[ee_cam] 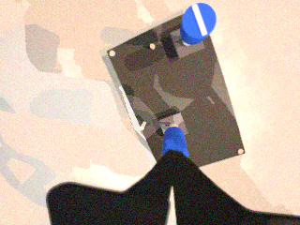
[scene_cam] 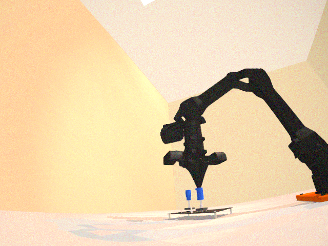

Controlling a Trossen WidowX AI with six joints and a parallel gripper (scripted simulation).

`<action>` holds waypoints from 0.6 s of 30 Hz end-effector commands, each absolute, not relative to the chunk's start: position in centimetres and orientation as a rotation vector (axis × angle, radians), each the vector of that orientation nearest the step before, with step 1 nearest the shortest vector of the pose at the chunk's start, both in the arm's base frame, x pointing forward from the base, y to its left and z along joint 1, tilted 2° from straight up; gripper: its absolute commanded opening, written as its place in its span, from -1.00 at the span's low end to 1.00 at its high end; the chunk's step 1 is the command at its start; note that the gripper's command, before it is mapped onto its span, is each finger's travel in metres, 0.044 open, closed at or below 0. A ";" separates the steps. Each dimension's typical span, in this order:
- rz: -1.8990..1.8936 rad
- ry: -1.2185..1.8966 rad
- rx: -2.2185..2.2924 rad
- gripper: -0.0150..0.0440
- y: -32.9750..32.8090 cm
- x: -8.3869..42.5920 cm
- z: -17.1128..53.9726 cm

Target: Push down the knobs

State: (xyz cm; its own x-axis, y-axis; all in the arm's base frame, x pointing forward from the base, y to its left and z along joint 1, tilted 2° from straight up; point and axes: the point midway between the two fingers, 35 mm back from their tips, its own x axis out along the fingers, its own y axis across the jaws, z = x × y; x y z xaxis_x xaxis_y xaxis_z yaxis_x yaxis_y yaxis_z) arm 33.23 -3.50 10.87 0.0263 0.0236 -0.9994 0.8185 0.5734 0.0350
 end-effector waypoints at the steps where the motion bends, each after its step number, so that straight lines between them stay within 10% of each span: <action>1: -0.730 1.429 0.774 -0.49 -3.5 33.2 10.2; 18: -0.730 1.429 0.774 -0.49 -3.5 33.2 9.7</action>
State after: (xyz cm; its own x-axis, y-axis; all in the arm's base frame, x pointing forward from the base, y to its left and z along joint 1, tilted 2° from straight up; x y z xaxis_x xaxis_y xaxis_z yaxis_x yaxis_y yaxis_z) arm 33.19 -3.49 10.61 0.0305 0.0228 -0.9993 0.8184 0.5734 0.0381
